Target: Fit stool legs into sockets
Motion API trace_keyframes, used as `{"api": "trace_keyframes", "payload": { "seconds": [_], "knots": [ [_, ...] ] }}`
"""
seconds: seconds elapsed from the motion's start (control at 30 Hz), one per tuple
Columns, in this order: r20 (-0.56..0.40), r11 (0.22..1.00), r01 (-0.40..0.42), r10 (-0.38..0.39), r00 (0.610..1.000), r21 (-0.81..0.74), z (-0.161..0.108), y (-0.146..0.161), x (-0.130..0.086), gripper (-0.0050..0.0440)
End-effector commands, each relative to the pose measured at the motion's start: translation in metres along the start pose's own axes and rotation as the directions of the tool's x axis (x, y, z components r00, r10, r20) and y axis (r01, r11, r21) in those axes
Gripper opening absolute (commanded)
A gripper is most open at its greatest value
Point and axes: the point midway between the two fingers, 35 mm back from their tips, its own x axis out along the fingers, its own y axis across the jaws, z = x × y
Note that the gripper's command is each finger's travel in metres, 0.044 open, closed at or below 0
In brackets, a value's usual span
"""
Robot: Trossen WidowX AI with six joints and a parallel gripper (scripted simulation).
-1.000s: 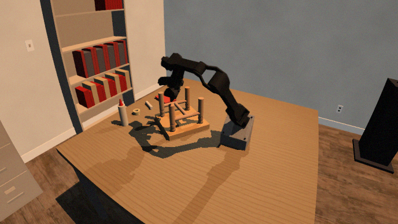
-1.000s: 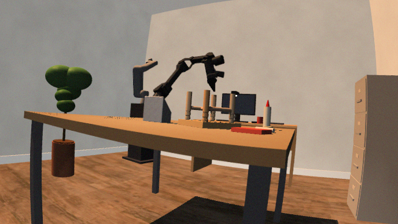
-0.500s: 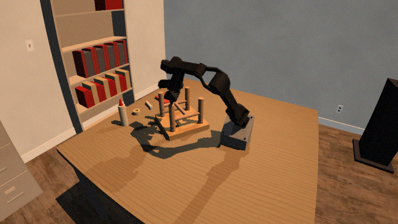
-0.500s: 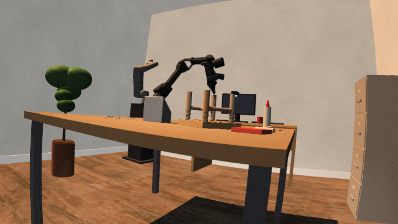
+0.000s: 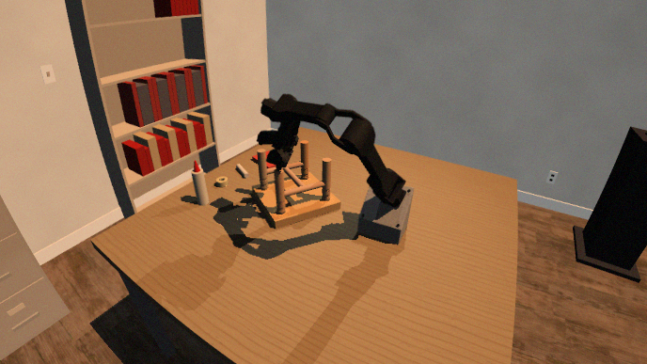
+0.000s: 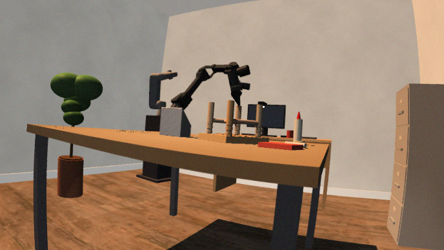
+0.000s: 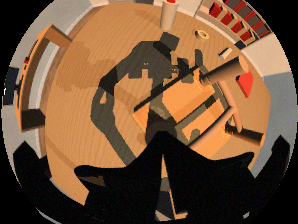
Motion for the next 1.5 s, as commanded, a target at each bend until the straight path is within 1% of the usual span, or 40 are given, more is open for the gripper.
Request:
{"api": "trace_keyframes", "payload": {
  "seconds": [0.0,0.4,1.47],
  "knots": [
    [-0.018,1.0,-0.005,0.005,1.0,0.005,-0.005,0.0,0.011,0.0],
    [-0.018,1.0,-0.005,0.006,1.0,0.005,-0.008,0.0,0.02,0.0],
    [-0.018,1.0,-0.005,0.006,1.0,0.005,-0.009,0.0,0.021,0.0]
  ]
}}
